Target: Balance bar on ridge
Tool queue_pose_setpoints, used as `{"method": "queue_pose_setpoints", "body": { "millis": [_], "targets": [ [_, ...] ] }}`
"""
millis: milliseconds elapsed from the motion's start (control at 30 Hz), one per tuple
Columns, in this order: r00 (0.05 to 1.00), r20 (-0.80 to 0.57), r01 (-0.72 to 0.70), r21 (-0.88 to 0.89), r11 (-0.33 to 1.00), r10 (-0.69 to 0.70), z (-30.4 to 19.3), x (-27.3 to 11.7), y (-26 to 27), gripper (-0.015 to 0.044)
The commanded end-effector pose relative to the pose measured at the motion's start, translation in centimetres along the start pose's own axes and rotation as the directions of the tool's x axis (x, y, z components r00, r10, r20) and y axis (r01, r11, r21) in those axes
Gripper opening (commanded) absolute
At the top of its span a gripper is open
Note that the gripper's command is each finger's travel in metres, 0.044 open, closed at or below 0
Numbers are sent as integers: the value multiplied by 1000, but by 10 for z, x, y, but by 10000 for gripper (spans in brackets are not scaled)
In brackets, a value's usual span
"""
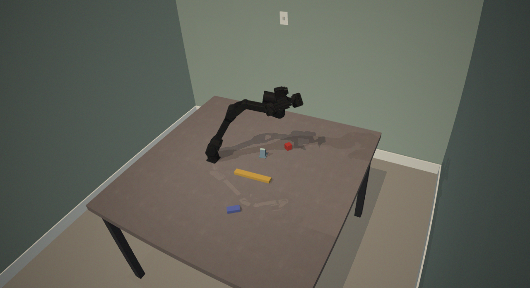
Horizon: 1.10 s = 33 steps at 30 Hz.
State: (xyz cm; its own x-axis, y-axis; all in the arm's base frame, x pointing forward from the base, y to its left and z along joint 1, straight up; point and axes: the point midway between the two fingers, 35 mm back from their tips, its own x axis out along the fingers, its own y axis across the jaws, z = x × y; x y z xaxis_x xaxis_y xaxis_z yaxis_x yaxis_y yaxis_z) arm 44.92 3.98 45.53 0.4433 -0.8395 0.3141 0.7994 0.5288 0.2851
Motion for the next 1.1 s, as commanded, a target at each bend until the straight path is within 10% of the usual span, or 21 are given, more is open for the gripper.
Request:
{"method": "queue_pose_setpoints", "body": {
  "millis": [0, 1067],
  "targets": [
    [1000, 1, -2, -4, 1000, 2, 0, 0, 0, 374],
    [893, -171, -433, -580, 690, 417, -90, 44, 49, 315]
  ]
}}
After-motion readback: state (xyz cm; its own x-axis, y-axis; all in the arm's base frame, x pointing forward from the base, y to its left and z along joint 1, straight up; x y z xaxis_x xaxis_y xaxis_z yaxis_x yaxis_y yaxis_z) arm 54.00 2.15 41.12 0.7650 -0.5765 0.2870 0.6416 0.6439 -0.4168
